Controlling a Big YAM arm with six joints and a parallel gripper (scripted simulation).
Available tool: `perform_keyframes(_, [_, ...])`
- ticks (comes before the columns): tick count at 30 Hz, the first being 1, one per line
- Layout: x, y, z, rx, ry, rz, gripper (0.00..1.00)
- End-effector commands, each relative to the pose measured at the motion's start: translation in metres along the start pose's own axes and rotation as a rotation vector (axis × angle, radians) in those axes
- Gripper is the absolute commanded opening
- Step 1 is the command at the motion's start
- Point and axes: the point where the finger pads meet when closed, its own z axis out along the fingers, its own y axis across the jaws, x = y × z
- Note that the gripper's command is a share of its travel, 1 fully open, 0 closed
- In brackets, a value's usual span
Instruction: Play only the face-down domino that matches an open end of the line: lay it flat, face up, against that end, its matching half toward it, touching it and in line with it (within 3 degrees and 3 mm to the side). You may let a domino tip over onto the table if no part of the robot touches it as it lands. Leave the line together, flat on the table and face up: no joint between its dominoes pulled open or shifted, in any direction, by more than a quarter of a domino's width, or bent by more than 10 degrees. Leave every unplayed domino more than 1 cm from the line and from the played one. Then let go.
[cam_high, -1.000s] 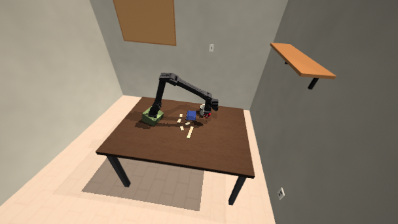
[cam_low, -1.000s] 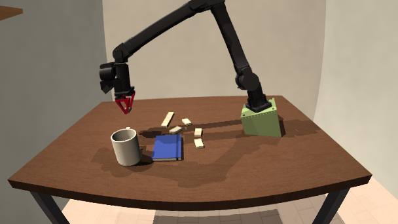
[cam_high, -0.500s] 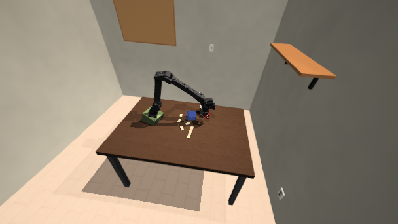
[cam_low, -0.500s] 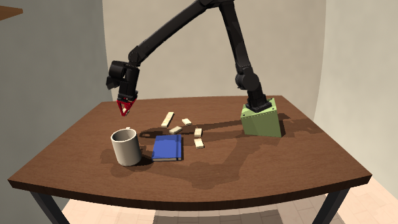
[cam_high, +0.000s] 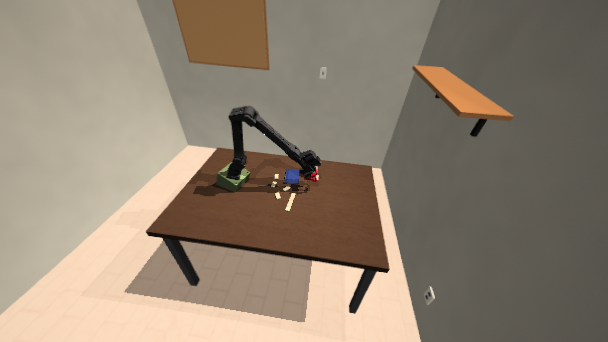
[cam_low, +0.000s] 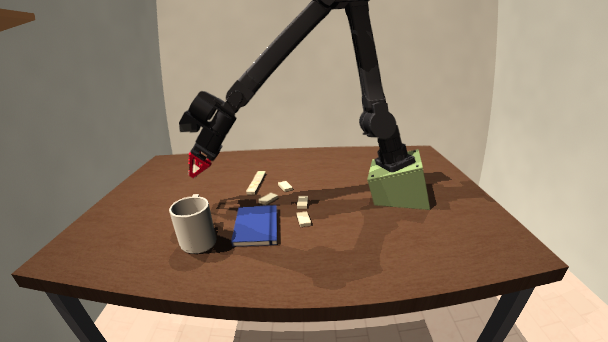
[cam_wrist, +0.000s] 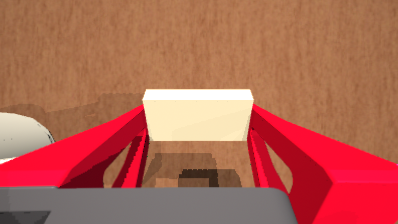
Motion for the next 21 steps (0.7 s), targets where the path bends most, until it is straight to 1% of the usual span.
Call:
perform_keyframes(1, [-0.034,0.005,-0.016,-0.012,-0.100,-0.013,0.51])
perform_keyframes(3, [-0.034,0.005,-0.016,-0.012,-0.100,-0.013,0.51])
perform_keyframes(4, [-0.012,0.000,-0.005,-0.002,-0.066,-0.001,0.51])
perform_keyframes(13, [-0.033,0.005,-0.020,-0.017,-0.443,-0.019,0.51])
perform_keyframes(20, [-0.033,0.005,-0.020,-0.017,-0.443,-0.019,0.51])
perform_keyframes(21, [-0.027,0.003,-0.020,-0.017,-0.453,-0.005,0.51])
